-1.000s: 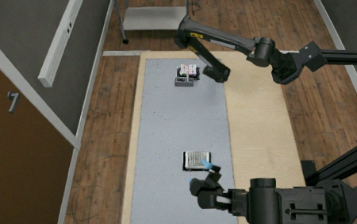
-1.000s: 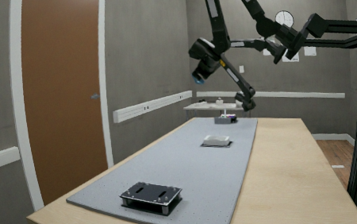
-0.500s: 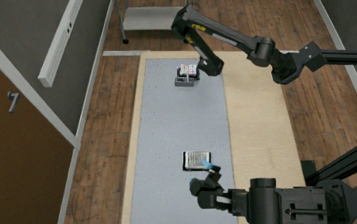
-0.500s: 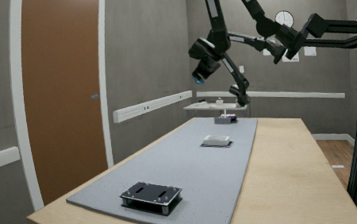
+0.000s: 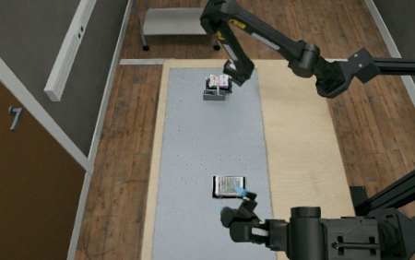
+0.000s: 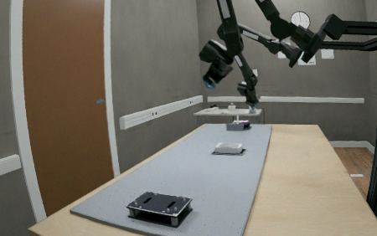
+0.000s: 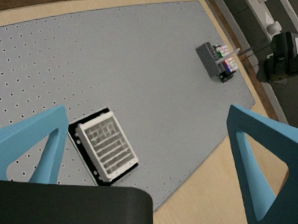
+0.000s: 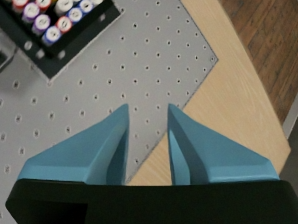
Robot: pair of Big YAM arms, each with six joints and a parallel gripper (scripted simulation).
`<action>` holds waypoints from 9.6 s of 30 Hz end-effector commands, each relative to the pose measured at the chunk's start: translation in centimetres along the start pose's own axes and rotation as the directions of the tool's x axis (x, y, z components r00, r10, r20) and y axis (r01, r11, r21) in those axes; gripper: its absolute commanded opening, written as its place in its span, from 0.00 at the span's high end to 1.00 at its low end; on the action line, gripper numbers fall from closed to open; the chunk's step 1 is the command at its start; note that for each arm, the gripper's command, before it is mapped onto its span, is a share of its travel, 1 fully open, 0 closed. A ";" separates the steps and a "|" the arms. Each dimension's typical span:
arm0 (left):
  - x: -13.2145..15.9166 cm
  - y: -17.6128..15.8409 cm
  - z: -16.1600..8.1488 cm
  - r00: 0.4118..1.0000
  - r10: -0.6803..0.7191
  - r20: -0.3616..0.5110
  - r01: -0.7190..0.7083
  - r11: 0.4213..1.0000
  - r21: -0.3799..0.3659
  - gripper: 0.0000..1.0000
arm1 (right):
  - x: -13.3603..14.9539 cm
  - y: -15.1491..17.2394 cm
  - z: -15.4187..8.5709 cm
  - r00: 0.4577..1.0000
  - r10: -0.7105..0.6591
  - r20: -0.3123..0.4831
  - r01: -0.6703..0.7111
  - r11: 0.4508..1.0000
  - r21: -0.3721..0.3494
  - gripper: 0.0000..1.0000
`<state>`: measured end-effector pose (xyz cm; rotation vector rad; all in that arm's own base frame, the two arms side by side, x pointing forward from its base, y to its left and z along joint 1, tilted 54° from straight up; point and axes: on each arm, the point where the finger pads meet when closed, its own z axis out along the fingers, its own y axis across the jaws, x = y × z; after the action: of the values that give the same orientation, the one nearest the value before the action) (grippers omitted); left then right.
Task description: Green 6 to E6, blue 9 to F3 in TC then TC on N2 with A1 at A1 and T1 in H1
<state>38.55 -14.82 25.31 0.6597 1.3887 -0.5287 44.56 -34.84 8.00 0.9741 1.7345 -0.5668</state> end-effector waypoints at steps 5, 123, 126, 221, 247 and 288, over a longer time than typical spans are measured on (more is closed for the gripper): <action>-0.3 0.0 0.0 1.000 0.006 0.008 -0.006 1.000 0.001 0.00 | -0.6 0.6 -3.4 0.987 -0.152 -0.059 0.147 0.986 -0.081 0.76; 5.7 9.8 -3.0 0.956 -0.151 -0.252 0.050 0.928 -0.368 0.00 | 4.6 13.3 -22.1 0.807 -0.590 0.021 0.457 0.602 -0.654 0.76; 5.5 10.6 -3.3 0.963 -0.132 -0.233 0.038 0.929 -0.368 0.00 | 4.6 13.3 -22.1 0.807 -0.590 0.021 0.457 0.602 -0.654 0.76; 14.1 19.8 -16.2 0.730 -0.483 -0.484 -0.071 0.650 -0.756 0.00 | -1.6 10.1 -12.5 0.814 -0.580 -0.015 0.432 0.623 -0.653 0.76; 14.1 19.8 -16.2 0.730 -0.483 -0.484 -0.071 0.650 -0.756 0.00 | -6.7 9.0 -6.0 0.812 -0.584 -0.001 0.436 0.607 -0.664 0.76; 14.1 19.8 -16.2 0.730 -0.483 -0.484 -0.071 0.650 -0.756 0.00 | -7.4 8.2 -3.6 0.813 -0.582 -0.003 0.433 0.608 -0.666 0.76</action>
<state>42.33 11.21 12.62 -0.0587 2.1999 0.1659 49.94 -30.82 18.60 0.0361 2.1912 -0.1858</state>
